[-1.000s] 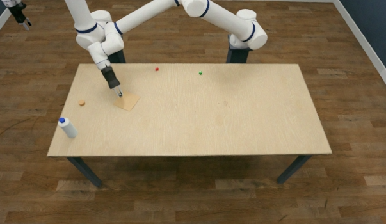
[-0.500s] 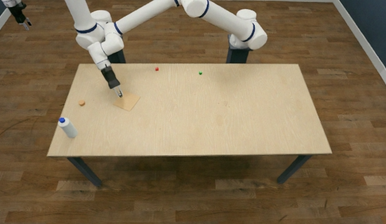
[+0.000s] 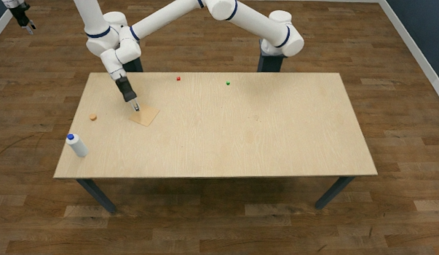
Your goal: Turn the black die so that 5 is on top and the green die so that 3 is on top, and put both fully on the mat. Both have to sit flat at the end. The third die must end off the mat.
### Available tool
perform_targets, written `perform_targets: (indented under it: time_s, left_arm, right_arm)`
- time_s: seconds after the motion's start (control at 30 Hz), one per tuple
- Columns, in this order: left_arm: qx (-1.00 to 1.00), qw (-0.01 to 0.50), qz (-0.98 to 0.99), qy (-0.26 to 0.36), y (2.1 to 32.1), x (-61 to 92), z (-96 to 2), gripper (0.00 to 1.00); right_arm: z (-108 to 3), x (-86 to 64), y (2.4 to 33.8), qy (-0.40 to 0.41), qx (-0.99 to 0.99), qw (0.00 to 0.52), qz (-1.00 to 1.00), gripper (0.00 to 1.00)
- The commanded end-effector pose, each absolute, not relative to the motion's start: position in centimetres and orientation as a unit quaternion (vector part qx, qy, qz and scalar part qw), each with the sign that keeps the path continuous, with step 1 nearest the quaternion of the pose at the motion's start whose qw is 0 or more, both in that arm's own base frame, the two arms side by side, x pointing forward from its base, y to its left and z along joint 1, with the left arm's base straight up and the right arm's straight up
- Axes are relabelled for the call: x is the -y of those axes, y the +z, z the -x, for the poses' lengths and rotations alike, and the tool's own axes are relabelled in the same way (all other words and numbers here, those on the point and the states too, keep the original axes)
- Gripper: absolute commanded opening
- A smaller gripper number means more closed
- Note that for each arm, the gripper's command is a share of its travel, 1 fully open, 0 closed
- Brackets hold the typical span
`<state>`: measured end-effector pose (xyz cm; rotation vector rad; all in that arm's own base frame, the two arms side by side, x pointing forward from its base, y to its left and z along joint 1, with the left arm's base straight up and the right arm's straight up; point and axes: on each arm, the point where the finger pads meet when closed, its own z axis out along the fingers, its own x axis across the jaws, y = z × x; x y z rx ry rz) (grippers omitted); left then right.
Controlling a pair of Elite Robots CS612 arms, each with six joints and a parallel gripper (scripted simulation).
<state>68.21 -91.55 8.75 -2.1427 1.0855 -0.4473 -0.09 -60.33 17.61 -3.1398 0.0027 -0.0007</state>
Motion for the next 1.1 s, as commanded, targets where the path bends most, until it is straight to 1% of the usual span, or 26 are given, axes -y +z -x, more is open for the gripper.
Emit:
perform_targets:
  time_s: [0.0, 0.8, 1.07]
  left_arm:
    - [-0.417, 0.341, 0.824, -0.173, 8.4, 91.6, -68.2, 0.4]
    - [-0.417, 0.341, 0.824, -0.173, 4.6, 91.6, -68.2, 0.4]
    - [-0.417, 0.341, 0.824, -0.173, 3.9, 91.6, -68.2, 0.4]
  right_arm:
    - [0.1, 60.4, 17.7, 0.0, -0.001, 0.0, 1.0, 1.0]
    - [0.1, 60.4, 17.7, 0.0, -0.001, 0.0, 1.0, 1.0]
    - [0.1, 60.4, 17.7, 0.0, -0.001, 0.0, 1.0, 1.0]
